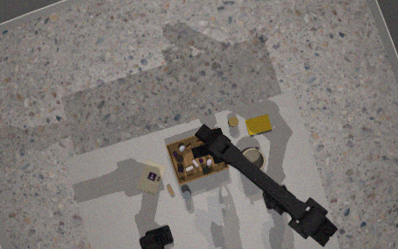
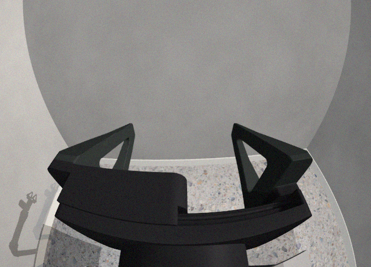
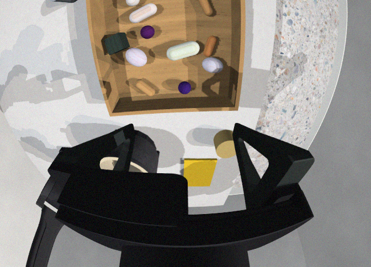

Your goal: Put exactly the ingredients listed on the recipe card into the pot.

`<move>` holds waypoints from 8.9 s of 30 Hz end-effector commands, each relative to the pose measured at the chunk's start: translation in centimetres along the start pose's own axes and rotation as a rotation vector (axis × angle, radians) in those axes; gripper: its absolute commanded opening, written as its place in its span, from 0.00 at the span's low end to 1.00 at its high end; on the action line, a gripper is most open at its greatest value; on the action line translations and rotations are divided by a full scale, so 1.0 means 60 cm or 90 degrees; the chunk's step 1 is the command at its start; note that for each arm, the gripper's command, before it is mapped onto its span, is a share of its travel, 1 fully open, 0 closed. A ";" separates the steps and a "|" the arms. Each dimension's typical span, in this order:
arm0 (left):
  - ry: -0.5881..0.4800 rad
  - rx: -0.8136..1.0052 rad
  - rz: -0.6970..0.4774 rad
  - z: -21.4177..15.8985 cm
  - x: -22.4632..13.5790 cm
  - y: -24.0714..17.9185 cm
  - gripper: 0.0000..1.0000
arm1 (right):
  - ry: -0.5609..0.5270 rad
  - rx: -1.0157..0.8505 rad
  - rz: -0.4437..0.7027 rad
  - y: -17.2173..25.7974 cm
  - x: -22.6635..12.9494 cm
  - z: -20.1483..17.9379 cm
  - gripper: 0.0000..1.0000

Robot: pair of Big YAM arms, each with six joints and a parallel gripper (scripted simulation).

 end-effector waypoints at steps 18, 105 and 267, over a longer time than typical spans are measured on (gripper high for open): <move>-0.032 -0.011 0.019 0.034 -0.015 0.022 1.00 | -0.009 -0.008 -0.005 -0.004 0.050 0.006 0.36; -0.032 -0.011 0.019 0.034 -0.015 0.022 1.00 | -0.011 -0.005 -0.006 -0.003 0.137 0.018 0.36; -0.032 -0.011 0.019 0.034 -0.015 0.022 1.00 | -0.021 -0.009 -0.028 0.097 -0.026 -0.255 0.00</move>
Point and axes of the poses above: on each arm, the point where the finger pads meet when closed, its own x axis out along the fingers, its own y axis across the jaws, z = x × y, the point moved 5 cm from there along -x, back along the fingers, and after that the axes turned 12 degrees about x, right-handed, at the moved point
